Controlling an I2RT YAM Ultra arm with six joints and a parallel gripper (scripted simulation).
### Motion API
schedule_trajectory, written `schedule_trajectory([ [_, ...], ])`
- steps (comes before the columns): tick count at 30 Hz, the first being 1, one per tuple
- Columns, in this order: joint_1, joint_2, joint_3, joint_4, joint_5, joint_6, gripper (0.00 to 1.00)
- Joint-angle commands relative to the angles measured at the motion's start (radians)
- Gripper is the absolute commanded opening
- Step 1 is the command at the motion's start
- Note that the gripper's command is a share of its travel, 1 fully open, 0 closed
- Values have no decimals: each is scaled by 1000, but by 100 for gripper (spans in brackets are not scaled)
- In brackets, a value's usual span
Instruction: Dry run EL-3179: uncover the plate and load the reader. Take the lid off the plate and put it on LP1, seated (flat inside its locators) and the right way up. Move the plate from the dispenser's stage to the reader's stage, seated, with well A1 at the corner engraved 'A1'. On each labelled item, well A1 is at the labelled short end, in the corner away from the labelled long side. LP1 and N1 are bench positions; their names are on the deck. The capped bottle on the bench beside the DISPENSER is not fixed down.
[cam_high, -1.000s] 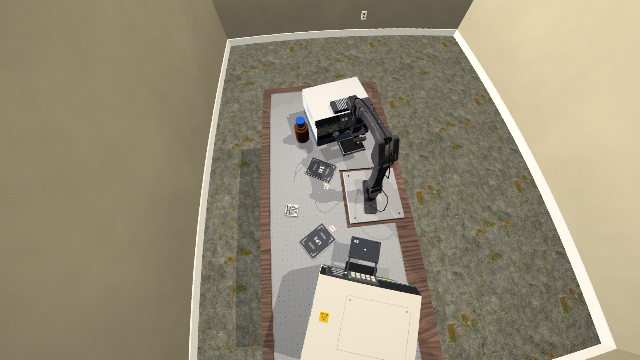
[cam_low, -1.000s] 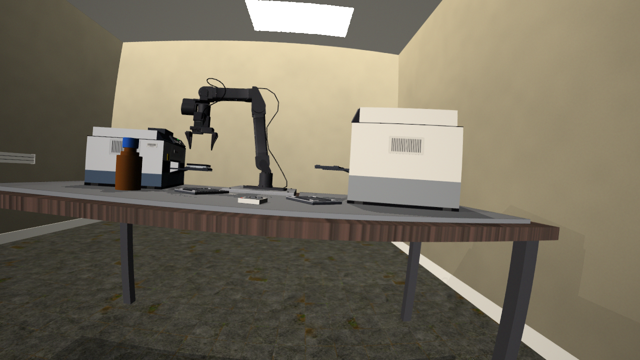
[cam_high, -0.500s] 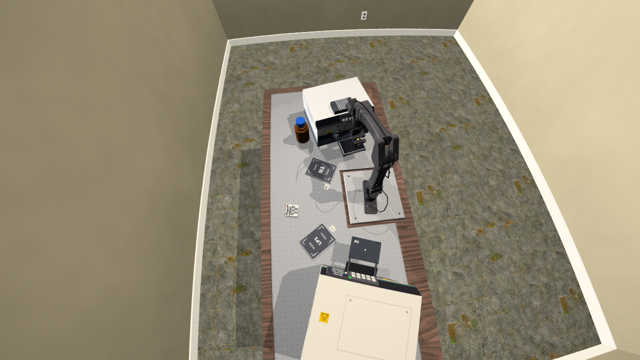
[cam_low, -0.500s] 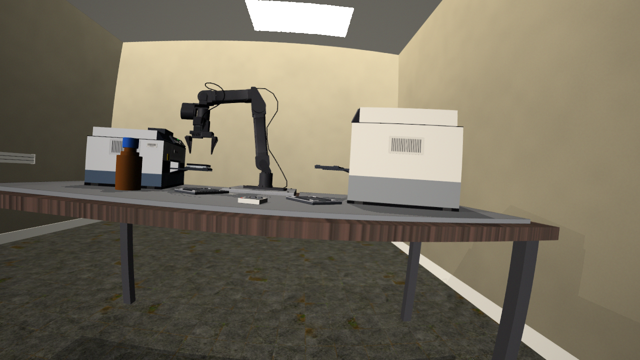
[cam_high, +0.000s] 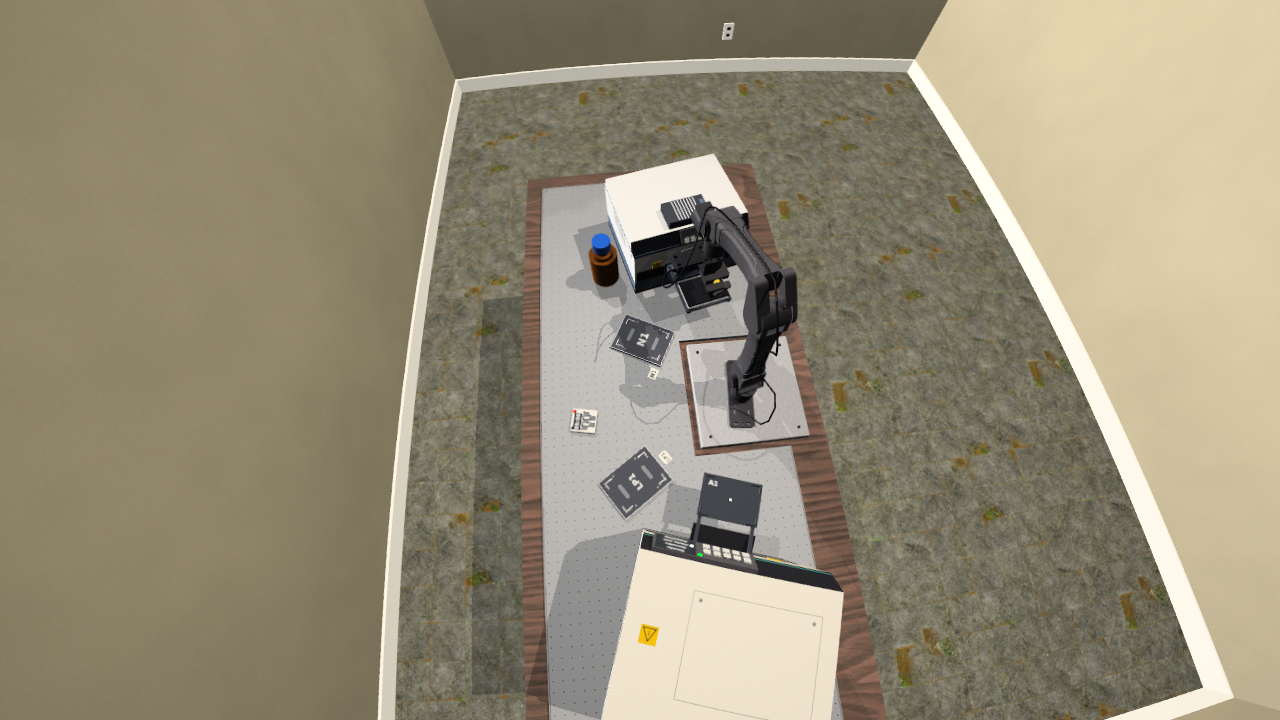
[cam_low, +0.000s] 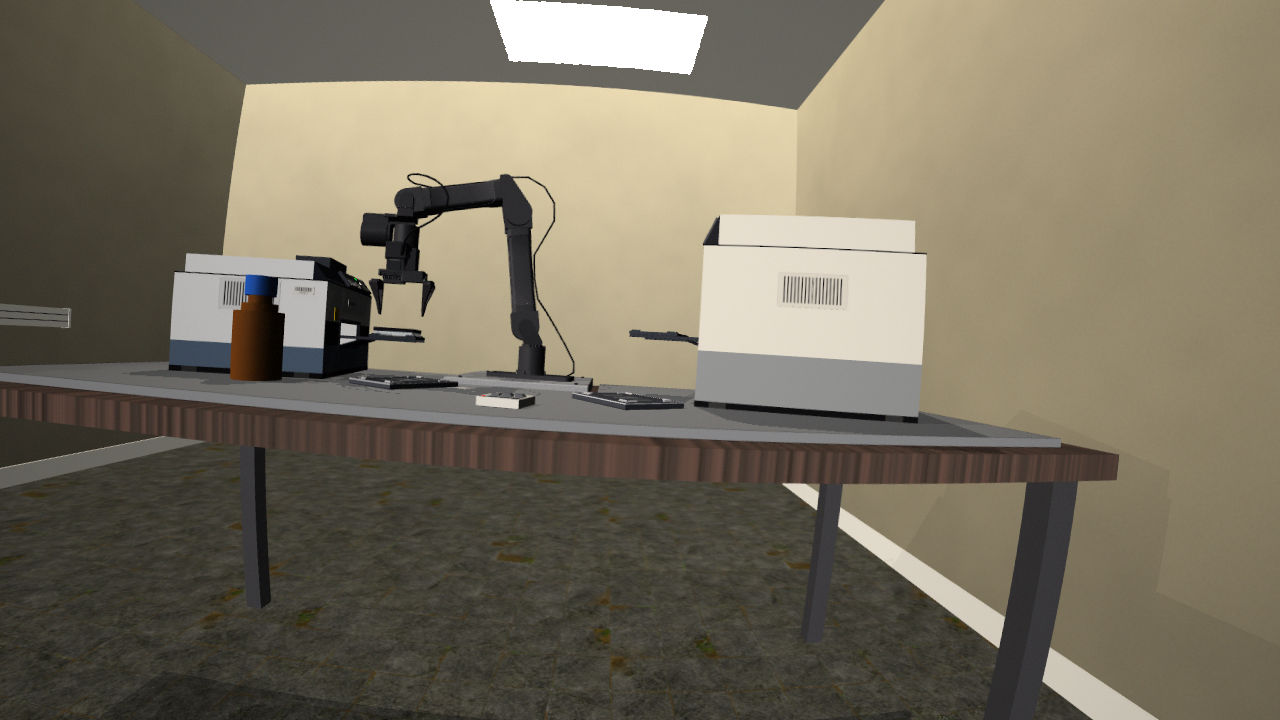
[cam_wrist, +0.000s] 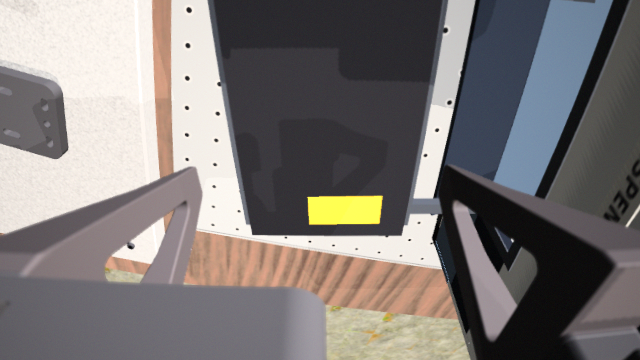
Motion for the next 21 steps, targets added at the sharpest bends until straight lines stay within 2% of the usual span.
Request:
schedule_trajectory([
  [1,1,-26,-25,33,-17,-8,100],
  [21,1,3,-118,128,-17,-8,100],
])
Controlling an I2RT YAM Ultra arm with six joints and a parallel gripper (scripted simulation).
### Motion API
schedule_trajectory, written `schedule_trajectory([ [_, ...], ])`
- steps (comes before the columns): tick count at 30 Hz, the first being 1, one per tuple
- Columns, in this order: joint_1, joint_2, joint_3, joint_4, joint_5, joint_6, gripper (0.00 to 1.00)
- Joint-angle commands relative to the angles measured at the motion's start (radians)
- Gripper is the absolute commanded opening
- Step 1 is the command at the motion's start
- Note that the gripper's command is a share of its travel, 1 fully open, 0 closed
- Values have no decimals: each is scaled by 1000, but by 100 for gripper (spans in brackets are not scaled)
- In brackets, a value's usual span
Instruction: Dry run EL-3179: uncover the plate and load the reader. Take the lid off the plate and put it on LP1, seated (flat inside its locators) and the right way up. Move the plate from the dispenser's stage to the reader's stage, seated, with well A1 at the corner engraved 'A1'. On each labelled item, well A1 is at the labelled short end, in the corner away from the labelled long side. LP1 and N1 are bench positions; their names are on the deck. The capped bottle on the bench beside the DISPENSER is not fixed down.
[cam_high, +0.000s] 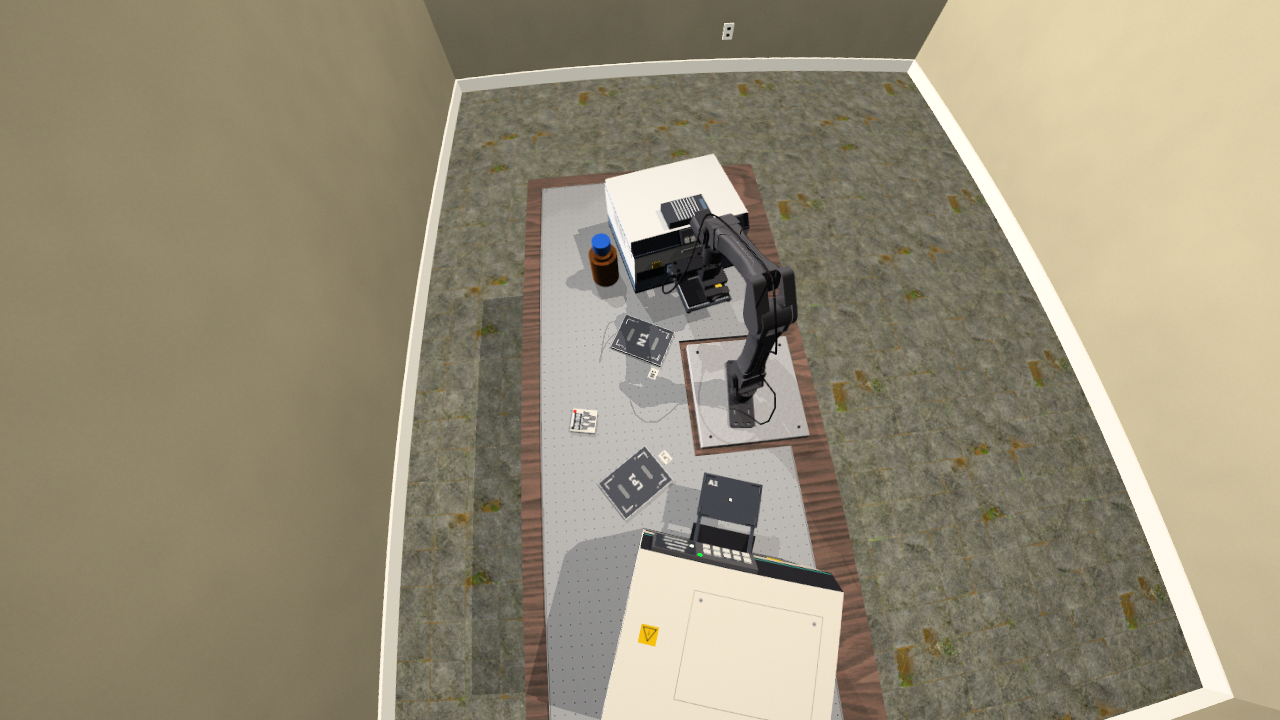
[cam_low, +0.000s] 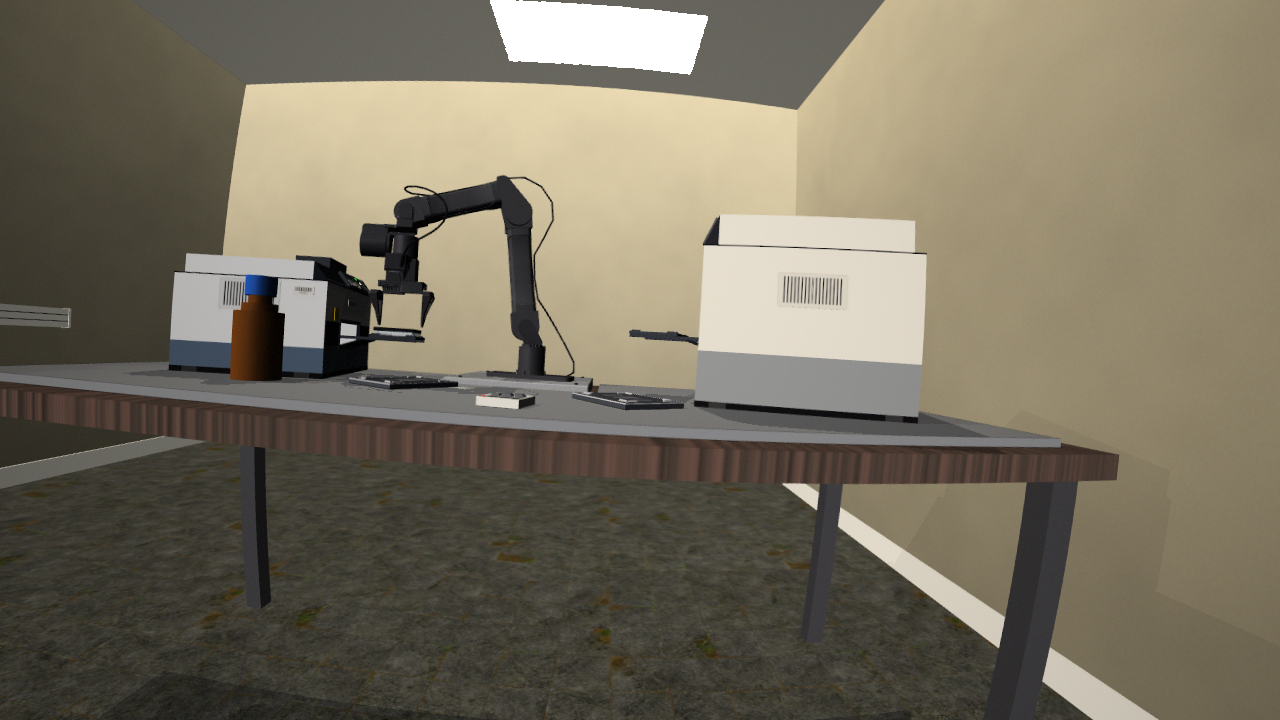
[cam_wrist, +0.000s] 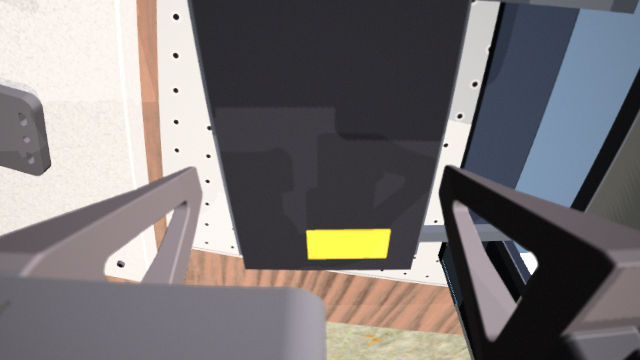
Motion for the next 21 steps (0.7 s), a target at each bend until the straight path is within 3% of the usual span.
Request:
schedule_trajectory([
  [1,1,8,-24,34,-17,-8,100],
  [4,1,-3,3,37,-17,-8,100],
  [20,2,1,-40,51,-17,-7,100],
  [21,2,0,-2,53,-17,-8,100],
])
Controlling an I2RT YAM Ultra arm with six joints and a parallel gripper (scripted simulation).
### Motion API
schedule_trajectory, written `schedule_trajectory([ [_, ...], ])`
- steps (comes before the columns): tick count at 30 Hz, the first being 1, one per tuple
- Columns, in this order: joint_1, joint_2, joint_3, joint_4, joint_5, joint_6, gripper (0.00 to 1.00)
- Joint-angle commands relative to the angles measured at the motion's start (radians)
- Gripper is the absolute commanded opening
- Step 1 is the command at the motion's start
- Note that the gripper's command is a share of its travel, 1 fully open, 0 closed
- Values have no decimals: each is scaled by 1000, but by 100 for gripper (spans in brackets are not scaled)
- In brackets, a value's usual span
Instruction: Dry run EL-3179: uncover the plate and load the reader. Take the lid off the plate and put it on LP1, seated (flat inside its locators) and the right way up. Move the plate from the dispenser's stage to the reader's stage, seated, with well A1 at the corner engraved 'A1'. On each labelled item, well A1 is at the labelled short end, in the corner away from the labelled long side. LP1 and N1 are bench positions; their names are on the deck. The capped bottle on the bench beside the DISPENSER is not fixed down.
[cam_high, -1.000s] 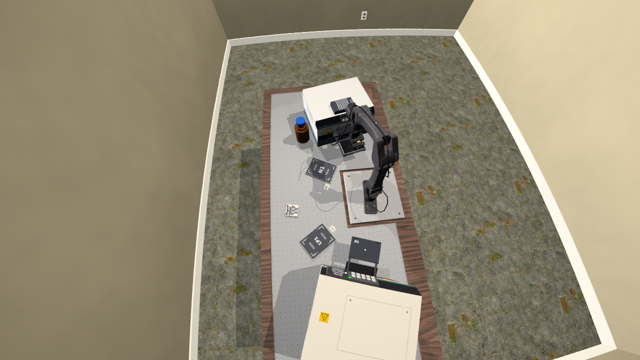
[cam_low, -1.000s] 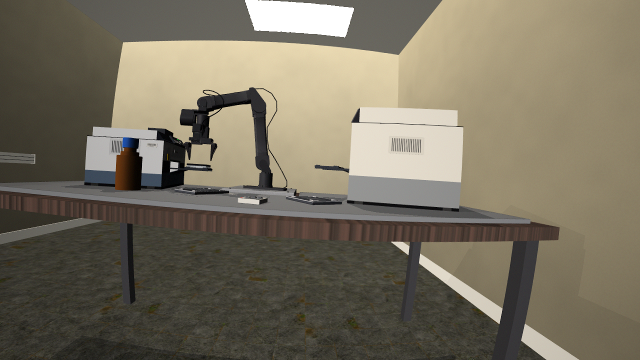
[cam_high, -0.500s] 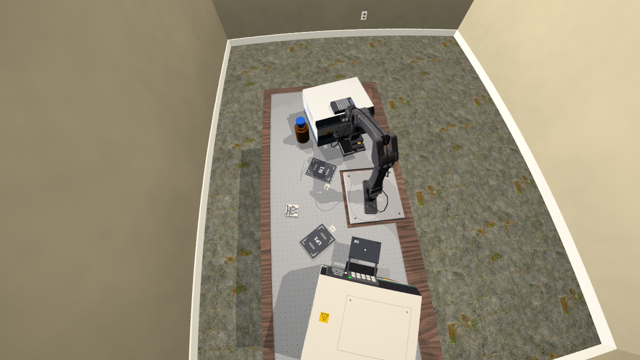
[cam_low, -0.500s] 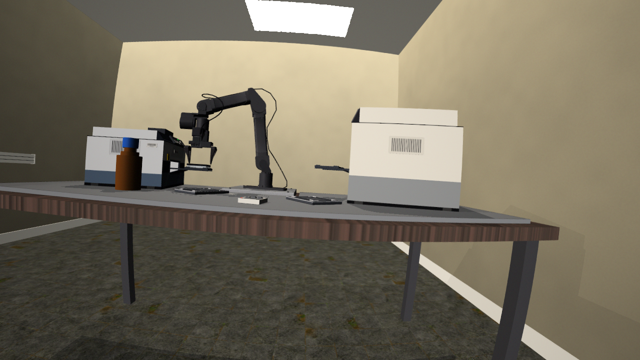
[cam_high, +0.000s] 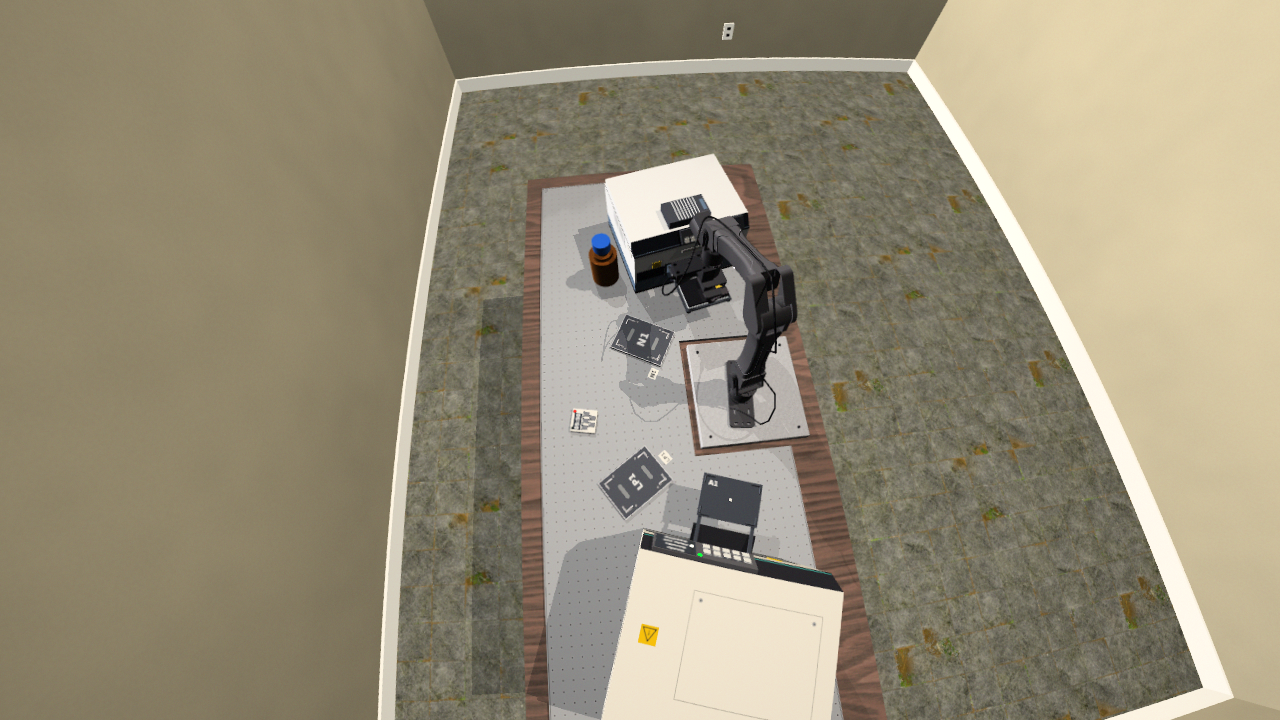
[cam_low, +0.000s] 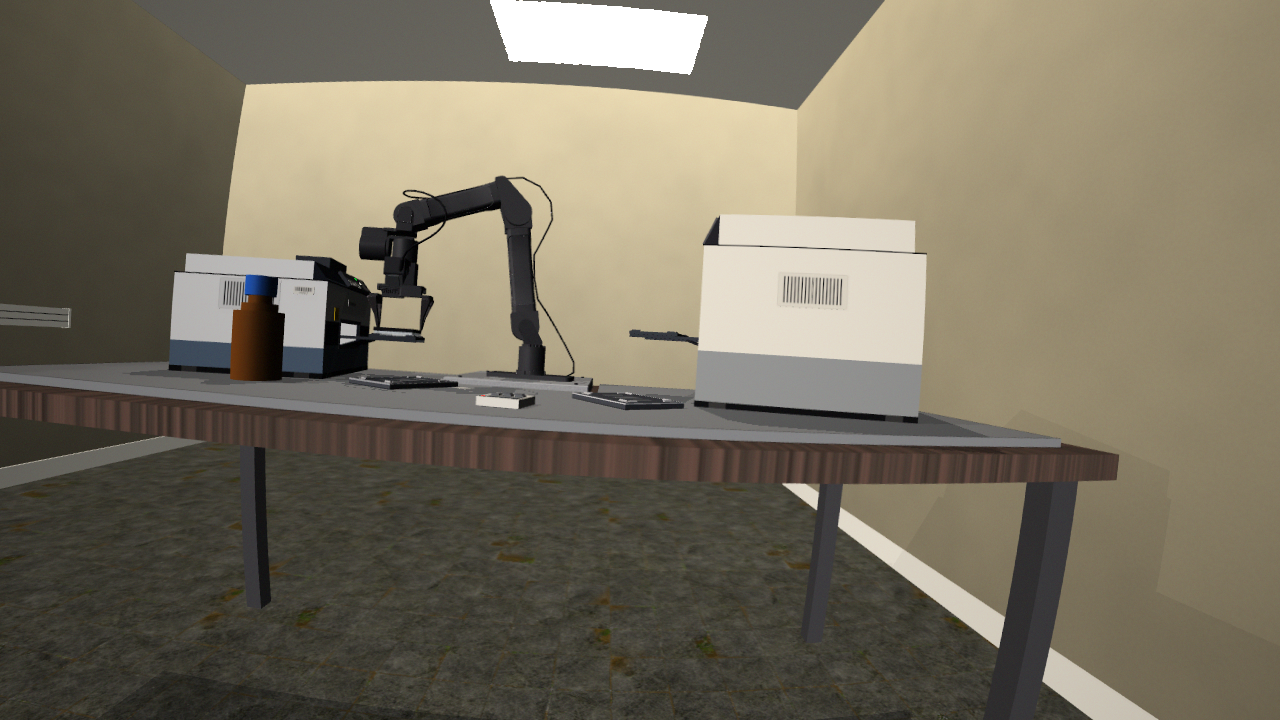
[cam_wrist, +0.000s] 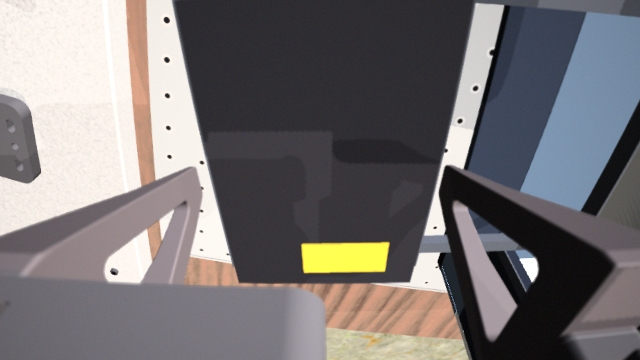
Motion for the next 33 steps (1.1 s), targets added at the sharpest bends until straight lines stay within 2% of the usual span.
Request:
schedule_trajectory([
  [1,2,-1,17,18,-17,-8,100],
  [4,2,5,-20,22,-17,-7,100],
  [9,2,6,-28,31,-17,-7,100],
  [33,2,-3,-12,24,-17,-7,100],
])
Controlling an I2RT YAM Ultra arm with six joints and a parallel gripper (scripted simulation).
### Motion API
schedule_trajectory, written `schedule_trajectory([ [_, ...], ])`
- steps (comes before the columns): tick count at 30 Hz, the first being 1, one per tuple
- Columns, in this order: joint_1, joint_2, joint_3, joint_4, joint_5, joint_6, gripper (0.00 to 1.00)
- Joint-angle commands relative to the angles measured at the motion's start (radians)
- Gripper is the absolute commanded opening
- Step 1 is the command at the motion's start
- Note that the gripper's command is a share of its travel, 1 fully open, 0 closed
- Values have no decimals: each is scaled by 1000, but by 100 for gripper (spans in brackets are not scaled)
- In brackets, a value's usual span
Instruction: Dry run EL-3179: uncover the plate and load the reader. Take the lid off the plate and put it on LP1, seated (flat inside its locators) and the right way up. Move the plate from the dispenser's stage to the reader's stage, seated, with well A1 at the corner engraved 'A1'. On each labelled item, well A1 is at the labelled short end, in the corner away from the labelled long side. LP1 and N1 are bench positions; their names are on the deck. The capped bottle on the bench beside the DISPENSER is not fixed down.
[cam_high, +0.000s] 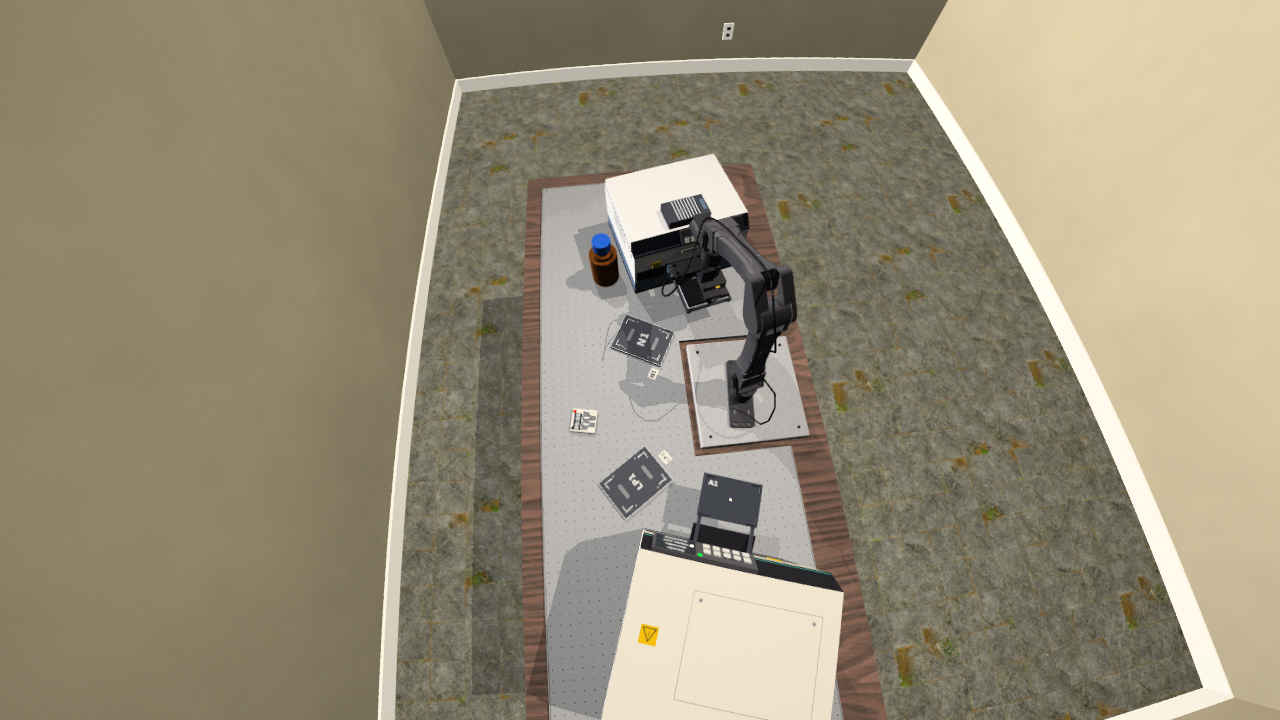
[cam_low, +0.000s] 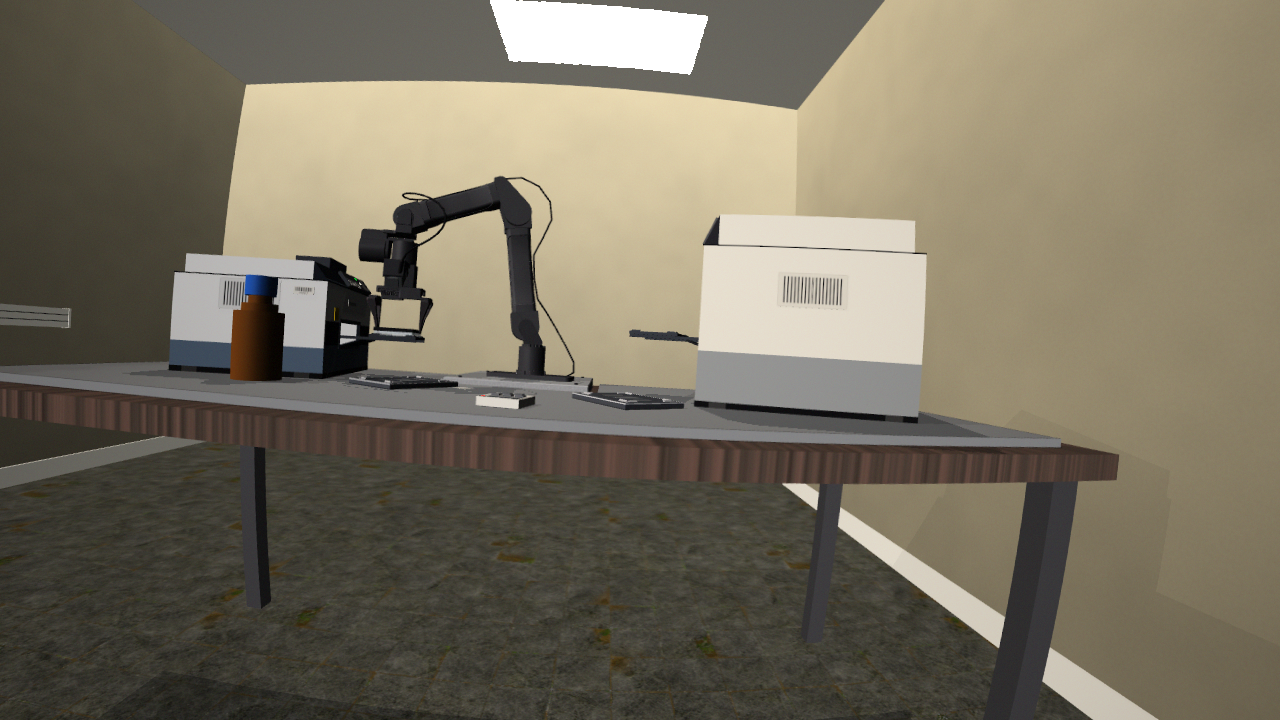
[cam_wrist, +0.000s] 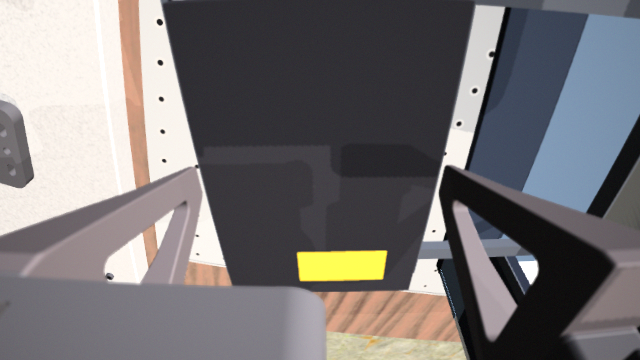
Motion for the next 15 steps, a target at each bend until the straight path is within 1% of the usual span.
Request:
schedule_trajectory([
  [1,2,-6,3,0,-17,-7,100],
  [11,2,-6,3,0,-17,-7,100],
  [15,0,-6,4,1,-9,-2,97],
])
